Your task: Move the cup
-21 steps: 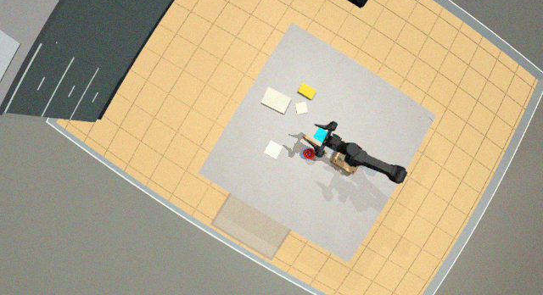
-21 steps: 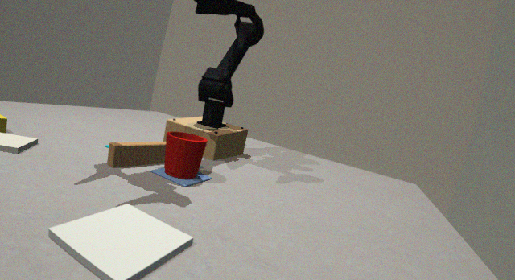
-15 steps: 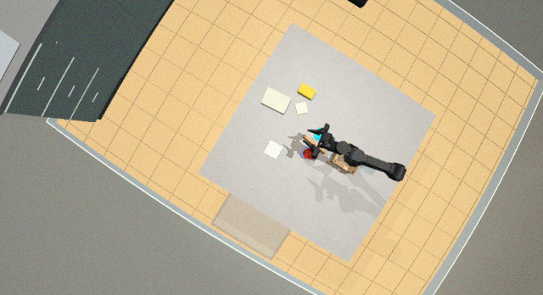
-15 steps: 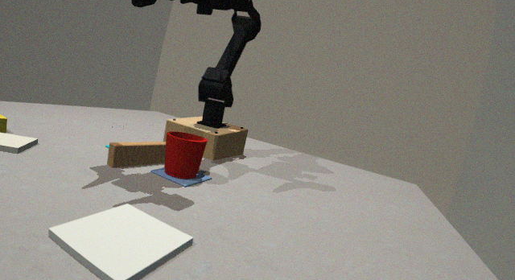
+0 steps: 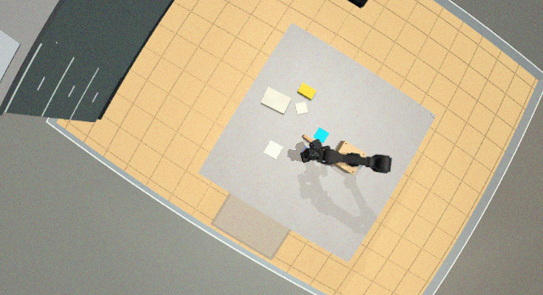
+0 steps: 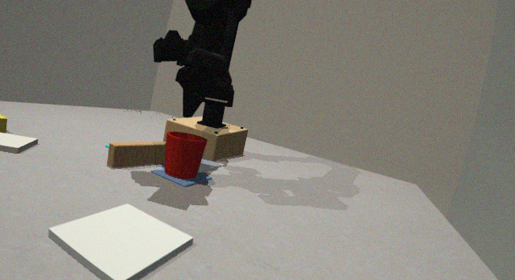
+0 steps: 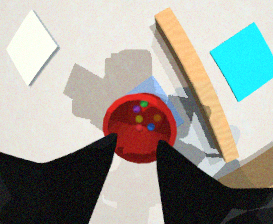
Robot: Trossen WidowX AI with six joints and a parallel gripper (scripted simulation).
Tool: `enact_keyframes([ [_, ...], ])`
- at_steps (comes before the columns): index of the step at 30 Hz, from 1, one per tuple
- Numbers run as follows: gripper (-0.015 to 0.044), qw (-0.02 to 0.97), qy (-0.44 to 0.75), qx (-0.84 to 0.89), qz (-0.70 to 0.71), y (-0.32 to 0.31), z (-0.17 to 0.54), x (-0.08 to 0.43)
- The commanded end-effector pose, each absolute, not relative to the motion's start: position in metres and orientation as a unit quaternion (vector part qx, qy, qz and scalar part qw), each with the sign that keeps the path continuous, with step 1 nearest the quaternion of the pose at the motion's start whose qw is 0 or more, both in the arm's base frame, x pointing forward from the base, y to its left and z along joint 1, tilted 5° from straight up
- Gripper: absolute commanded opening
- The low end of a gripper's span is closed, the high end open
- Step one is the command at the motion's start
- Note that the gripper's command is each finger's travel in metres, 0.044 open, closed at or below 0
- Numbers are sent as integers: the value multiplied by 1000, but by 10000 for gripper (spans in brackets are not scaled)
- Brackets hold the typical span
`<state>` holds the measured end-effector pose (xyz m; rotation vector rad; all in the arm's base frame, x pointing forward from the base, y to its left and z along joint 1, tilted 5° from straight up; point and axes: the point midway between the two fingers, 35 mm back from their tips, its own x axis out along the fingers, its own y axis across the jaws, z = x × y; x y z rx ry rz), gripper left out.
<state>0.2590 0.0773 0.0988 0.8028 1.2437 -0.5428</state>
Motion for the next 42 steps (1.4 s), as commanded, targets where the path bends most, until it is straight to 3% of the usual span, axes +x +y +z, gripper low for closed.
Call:
enact_keyframes([
  [1,148,652,588,358,-317,75,88,235],
  [42,148,652,588,358,-317,75,34,242],
])
